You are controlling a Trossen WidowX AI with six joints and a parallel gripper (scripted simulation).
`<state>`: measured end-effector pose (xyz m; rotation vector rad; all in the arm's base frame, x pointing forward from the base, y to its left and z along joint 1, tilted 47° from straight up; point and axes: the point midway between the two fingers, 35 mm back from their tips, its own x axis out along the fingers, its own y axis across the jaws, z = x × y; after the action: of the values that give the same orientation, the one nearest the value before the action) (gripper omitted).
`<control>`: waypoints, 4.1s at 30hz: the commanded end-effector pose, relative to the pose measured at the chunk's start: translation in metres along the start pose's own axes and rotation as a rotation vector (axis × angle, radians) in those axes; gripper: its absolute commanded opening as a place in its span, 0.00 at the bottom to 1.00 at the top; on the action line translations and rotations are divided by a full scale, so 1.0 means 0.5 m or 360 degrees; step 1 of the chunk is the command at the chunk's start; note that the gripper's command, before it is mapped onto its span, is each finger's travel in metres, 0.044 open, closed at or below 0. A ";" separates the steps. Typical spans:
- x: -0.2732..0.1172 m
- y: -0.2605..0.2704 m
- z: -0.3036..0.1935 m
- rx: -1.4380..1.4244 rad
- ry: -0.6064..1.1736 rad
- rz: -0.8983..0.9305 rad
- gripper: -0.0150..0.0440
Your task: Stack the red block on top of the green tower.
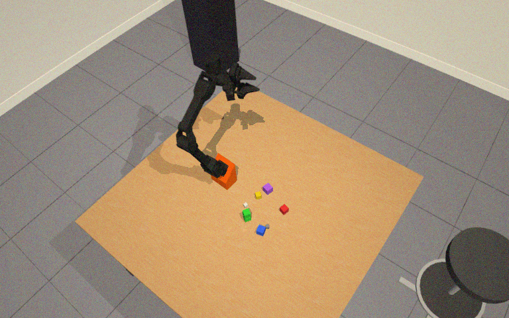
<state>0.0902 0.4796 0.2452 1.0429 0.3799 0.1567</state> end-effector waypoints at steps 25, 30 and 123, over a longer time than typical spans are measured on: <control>0.387 -0.320 0.213 -0.0865 -0.0131 -0.0941 1.00; 0.434 -0.409 0.293 -0.1078 -0.0091 -0.1216 1.00; 0.364 -1.020 0.726 -0.1529 0.0898 -0.2571 0.96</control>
<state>0.3689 -0.0136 -0.0767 -0.4731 1.3714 -0.7782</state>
